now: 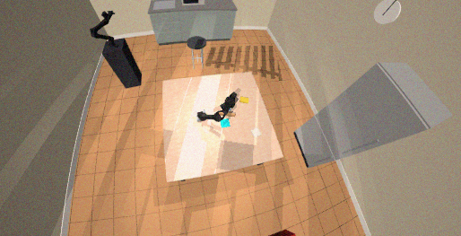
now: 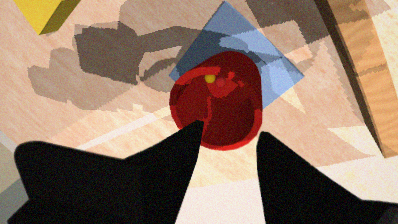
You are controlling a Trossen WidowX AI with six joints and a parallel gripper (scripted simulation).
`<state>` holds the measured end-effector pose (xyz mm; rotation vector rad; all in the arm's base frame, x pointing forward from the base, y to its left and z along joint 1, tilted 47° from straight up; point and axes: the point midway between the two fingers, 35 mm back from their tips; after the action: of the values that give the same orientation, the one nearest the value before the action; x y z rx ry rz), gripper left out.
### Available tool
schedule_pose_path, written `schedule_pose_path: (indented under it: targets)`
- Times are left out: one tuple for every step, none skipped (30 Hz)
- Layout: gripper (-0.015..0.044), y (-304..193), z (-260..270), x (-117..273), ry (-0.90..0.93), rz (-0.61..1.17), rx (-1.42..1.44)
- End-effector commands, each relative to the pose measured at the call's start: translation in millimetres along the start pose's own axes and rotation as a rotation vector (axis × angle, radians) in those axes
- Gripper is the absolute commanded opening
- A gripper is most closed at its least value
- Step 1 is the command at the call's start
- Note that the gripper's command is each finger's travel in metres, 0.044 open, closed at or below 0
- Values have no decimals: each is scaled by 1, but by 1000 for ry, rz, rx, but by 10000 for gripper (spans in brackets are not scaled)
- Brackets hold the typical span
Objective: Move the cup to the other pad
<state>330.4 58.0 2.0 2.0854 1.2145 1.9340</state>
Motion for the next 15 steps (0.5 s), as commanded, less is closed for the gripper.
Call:
schedule_pose_path:
  targets:
    - [148, -21, -10, -17, -196, -143, -33]
    - [148, -21, -10, -17, -196, -143, -33]
    - [148, -21, -10, -17, -196, -143, -33]
    - [148, -21, -10, -17, -196, -143, -33]
    - [148, -23, -9, -17, -196, -143, -33]
    - [148, -24, -8, -17, -196, -143, -33]
    - [148, -24, -8, -17, -196, -143, -33]
    - [148, -24, -8, -17, -196, -143, -33]
    - [148, -24, -8, -17, -196, -143, -33]
    - [148, -24, -8, -18, -196, -143, -33]
    - [148, -24, -8, -18, -196, -143, -33]
    - [148, -24, -8, -19, -196, -143, -33]
    - [148, -23, -8, -20, -196, -143, -33]
    - [148, -23, -9, -21, -196, -142, -33]
    - [148, -23, -9, -23, -196, -142, -33]
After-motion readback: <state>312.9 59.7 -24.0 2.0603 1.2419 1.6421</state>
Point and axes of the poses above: the point midway between the two fingers, 35 mm back from their tips, its own x axis back along the fingers, its own z axis across the jaws, y = z × x, and after that the axes turned 3 degrees about x, right-handed
